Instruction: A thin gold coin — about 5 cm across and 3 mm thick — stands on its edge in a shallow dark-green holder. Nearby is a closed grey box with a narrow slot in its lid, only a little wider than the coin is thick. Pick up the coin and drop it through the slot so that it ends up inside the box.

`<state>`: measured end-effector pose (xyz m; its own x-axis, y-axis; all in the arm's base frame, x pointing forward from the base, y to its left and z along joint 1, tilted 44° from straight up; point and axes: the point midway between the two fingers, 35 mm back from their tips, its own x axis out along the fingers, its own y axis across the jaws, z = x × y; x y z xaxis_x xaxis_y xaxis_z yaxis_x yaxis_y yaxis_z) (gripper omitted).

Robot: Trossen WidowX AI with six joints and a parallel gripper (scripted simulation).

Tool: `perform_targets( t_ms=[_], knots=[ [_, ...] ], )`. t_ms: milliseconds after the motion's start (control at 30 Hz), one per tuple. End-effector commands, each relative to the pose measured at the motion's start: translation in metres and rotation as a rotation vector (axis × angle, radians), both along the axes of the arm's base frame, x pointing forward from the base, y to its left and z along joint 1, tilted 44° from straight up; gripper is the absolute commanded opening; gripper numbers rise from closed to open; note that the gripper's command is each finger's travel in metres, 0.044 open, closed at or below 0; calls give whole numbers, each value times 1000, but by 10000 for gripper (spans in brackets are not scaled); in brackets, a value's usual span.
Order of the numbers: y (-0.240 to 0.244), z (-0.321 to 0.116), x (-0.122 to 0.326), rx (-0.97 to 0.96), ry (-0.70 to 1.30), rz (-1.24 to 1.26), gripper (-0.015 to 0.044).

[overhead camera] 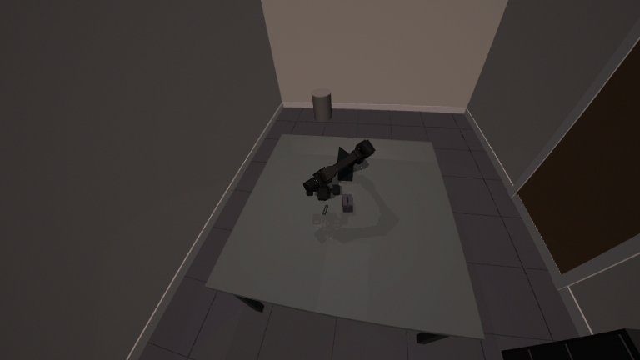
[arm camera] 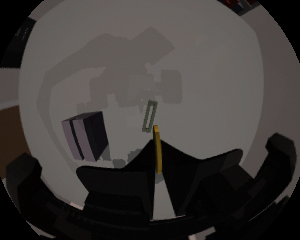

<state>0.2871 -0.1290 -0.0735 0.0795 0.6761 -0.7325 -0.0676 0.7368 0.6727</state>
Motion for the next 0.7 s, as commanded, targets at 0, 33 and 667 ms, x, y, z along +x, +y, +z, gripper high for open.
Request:
perform_targets(
  t_ms=[0, 33, 667],
  knots=[
    [8, 8, 1, 1, 1, 2, 0],
    [10, 10, 1, 1, 1, 2, 0],
    [45, 45, -3, 0, 3, 1, 0]
  ],
)
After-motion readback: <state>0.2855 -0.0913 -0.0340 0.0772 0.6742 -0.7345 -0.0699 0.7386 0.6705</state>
